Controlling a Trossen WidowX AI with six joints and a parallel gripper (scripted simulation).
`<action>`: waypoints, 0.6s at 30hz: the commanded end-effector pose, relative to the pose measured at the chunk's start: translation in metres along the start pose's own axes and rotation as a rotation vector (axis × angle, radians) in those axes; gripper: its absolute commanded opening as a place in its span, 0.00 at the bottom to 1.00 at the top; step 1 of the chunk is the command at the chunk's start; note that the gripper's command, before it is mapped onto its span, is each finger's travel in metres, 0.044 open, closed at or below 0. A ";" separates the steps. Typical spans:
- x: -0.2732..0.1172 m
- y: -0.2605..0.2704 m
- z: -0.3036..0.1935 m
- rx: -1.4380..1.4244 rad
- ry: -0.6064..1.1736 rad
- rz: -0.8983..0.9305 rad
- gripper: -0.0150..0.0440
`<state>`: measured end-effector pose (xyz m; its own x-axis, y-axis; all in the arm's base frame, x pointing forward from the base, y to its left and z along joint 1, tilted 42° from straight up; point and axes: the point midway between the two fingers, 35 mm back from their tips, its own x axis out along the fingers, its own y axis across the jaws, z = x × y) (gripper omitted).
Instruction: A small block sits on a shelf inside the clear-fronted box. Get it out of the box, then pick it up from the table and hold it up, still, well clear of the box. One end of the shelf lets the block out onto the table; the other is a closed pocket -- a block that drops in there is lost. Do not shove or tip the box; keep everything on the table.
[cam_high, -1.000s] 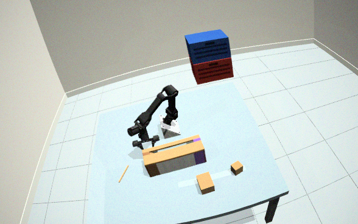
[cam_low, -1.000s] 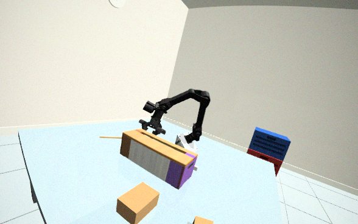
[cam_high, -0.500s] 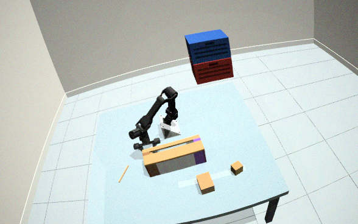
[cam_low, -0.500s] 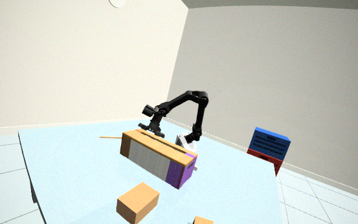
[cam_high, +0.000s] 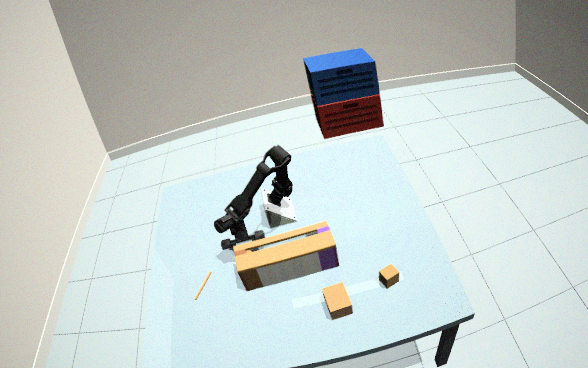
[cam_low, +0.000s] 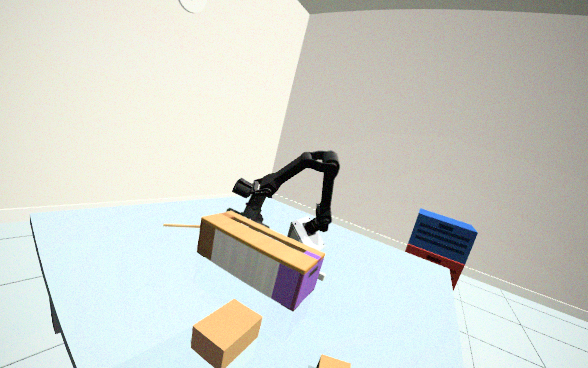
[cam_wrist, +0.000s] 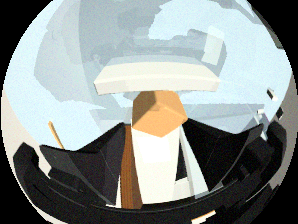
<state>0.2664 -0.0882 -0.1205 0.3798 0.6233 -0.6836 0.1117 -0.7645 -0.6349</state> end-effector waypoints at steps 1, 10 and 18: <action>0.007 -0.002 0.006 0.014 -0.008 -0.012 0.74; 0.008 -0.003 0.007 0.014 -0.008 -0.012 0.49; -0.017 0.000 -0.007 0.009 -0.006 -0.007 0.25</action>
<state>0.2640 -0.0874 -0.1177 0.3657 0.6421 -0.6738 0.1014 -0.7471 -0.6569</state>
